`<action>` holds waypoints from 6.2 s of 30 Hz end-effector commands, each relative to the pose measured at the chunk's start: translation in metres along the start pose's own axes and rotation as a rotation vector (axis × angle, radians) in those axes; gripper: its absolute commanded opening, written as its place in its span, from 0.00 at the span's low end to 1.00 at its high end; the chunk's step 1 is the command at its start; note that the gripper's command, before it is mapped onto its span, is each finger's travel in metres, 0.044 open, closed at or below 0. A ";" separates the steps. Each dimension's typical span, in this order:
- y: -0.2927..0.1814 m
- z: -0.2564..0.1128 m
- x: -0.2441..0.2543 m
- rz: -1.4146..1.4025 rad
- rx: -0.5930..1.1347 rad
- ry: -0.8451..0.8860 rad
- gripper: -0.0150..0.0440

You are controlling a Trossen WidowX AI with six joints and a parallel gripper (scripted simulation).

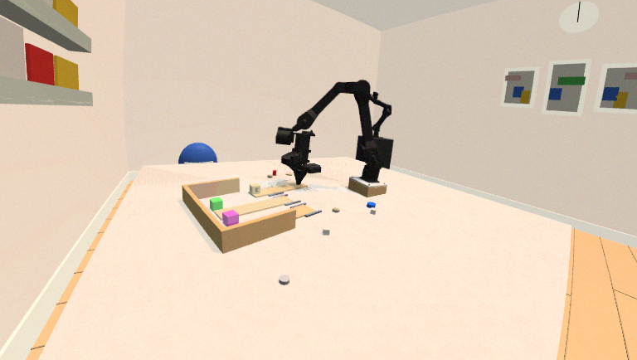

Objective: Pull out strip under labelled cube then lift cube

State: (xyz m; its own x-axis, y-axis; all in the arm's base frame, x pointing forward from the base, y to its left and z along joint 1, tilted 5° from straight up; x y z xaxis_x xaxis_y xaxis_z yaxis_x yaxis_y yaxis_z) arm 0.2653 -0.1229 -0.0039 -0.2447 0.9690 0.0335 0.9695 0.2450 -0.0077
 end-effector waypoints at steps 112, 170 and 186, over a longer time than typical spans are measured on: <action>0.184 -0.019 0.009 0.112 0.012 0.008 0.68; 0.096 -0.054 0.045 0.112 0.020 0.011 0.25; 0.055 -0.055 0.063 0.113 0.023 0.012 0.25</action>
State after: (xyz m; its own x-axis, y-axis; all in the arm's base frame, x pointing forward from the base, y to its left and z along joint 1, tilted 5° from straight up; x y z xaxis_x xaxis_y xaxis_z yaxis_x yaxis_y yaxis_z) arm 0.3083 -0.0511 0.0500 -0.1290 0.9908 0.0412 0.9906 0.1306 -0.0398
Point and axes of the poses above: the point midway between the two fingers, 35 mm back from their tips, its own z axis out along the fingers, its own x axis across the jaws, y = z × x, the point moved 2 cm from there along -z, back along the fingers, and after that the axes turned 4 degrees about z, right-handed, at the moved point
